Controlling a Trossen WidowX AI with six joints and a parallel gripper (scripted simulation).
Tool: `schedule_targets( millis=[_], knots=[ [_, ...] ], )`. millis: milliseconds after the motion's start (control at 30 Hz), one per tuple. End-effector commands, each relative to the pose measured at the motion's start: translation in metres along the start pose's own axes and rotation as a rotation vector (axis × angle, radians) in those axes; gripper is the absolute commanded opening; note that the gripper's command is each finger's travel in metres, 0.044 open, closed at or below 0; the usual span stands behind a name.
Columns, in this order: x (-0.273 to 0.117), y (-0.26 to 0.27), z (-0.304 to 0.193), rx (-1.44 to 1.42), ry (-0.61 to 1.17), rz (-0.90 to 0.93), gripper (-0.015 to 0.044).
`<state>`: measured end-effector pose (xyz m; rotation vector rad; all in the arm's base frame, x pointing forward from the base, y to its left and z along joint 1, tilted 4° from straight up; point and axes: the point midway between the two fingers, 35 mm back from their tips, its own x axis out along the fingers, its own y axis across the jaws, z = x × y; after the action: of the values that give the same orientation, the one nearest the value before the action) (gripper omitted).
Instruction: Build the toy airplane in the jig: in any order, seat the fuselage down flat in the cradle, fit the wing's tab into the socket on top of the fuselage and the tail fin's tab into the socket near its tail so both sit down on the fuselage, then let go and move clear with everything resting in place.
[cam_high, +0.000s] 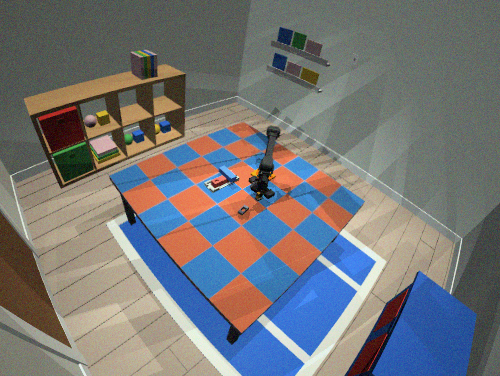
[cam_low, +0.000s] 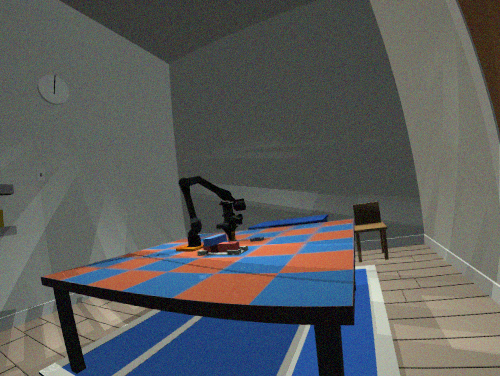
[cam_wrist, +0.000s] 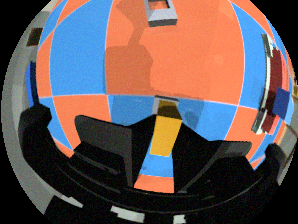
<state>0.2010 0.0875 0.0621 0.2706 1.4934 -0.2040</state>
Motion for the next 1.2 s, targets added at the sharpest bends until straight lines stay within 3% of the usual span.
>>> schedule_targets(
  millis=[0,1167],
  knots=[
    [-0.01,0.002,0.002,0.005,-0.006,0.0,0.0],
    [-0.122,0.001,0.002,0.003,-0.009,0.003,0.0]
  ],
)
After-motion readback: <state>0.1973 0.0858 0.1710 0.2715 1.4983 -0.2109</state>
